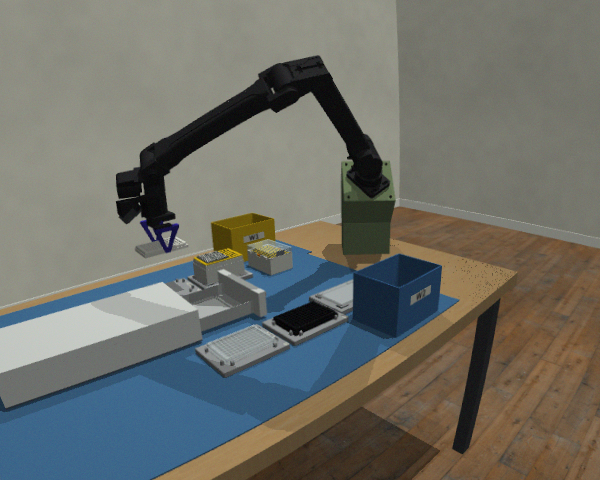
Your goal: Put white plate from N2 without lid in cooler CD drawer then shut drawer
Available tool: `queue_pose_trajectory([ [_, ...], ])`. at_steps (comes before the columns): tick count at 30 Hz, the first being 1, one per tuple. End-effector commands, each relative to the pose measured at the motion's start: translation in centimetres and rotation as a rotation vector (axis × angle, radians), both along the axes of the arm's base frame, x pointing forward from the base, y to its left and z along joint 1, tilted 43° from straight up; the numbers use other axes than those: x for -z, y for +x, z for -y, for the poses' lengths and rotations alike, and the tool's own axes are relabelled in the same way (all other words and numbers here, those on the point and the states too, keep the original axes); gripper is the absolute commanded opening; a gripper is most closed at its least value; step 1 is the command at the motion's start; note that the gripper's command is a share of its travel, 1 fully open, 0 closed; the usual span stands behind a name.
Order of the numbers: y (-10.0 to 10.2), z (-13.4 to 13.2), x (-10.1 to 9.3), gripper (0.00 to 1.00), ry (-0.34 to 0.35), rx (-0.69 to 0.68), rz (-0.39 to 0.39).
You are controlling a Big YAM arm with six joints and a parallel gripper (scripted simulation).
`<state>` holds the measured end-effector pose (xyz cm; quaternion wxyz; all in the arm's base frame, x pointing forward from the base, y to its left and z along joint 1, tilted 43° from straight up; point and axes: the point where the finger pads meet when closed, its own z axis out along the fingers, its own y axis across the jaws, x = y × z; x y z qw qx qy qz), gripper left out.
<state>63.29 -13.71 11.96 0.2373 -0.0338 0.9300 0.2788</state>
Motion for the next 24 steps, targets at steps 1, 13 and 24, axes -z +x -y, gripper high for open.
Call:
queue_pose_trajectory([
  [1,1.1,2.3,-2.5,0.0,-0.026,0.014,0.06],
  [13,0.4,-0.7,-2.8,0.0,-0.056,-0.067,0.097],
  [24,-0.5,-2.7,-3.7,0.0,-0.188,-0.285,0.255],
])
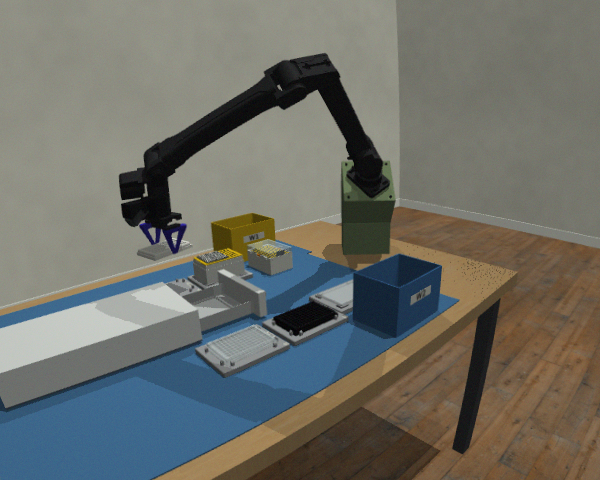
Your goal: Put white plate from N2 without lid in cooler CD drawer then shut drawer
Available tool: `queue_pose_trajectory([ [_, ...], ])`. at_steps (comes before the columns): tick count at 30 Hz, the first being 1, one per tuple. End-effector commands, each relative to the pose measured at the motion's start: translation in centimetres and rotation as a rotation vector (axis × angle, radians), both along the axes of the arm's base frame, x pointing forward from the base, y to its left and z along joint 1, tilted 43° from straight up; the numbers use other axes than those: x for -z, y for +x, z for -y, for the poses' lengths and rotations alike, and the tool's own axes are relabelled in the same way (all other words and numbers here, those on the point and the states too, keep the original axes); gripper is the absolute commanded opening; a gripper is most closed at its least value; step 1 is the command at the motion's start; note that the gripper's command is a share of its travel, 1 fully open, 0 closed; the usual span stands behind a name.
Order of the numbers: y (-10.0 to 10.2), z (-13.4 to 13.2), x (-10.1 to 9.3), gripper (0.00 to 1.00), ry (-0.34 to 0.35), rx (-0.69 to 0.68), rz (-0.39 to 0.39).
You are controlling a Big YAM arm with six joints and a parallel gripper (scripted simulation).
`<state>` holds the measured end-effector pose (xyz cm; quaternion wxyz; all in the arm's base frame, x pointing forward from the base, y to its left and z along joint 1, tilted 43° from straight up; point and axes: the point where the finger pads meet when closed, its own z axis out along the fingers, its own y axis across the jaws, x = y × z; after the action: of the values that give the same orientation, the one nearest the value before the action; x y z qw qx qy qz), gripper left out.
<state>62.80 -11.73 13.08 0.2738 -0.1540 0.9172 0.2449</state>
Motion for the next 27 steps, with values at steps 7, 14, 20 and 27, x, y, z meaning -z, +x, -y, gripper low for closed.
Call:
queue_pose_trajectory([
  [7,-0.7,-2.3,-3.2,0.0,-0.175,-0.267,0.235],
  [14,-1.5,-1.7,-3.7,0.0,-0.252,-0.36,0.319],
  [20,-1.8,-4.8,-4.3,0.0,-0.335,-0.533,0.429],
  [27,-2.6,-6.0,-5.0,0.0,-0.438,-0.697,0.55],
])
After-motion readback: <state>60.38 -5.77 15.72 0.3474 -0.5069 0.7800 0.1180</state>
